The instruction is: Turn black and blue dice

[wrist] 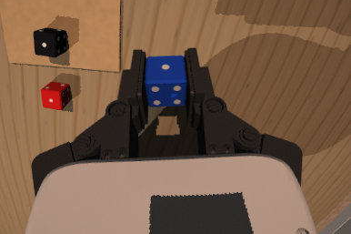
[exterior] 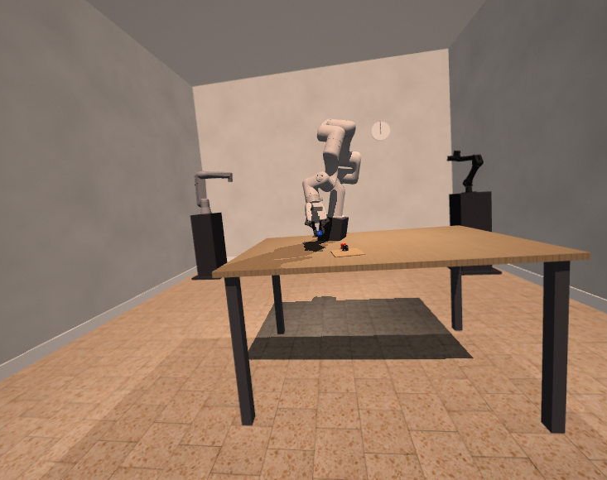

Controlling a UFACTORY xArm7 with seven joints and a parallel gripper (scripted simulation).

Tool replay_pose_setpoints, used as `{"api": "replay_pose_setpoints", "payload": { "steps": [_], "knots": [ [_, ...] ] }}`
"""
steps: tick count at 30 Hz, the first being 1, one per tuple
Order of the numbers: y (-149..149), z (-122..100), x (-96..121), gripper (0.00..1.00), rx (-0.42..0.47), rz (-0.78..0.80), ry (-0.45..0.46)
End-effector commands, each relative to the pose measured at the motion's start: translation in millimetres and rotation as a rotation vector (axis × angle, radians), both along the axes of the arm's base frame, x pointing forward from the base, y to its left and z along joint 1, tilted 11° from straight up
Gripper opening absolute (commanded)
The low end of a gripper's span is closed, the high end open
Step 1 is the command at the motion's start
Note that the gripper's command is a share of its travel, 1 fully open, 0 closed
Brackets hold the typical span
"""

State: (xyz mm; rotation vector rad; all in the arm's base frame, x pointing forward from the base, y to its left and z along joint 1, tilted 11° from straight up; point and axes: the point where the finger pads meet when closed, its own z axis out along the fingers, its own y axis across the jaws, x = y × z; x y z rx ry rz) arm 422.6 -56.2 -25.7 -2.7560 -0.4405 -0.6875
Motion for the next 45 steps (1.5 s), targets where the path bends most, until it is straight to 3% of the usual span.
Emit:
{"api": "replay_pose_setpoints", "payload": {
  "steps": [1, 14, 16, 22, 36, 45],
  "knots": [
    [0.2, -0.5, -1.8, 0.21, 0.042, -0.02, -0.159],
    [-1.1, -2.2, -5.4, 0.21, 0.164, -0.078, -0.476],
    [-1.1, -2.2, -5.4, 0.21, 0.164, -0.078, -0.476],
    [-1.9, -2.5, -6.7, 0.21, 0.213, -0.102, -0.605],
    [-2.0, -4.5, -7.0, 0.21, 0.221, -0.108, -0.631],
    [2.0, -25.8, -5.8, 0.21, 0.221, -0.108, -0.631]
  ]
}}
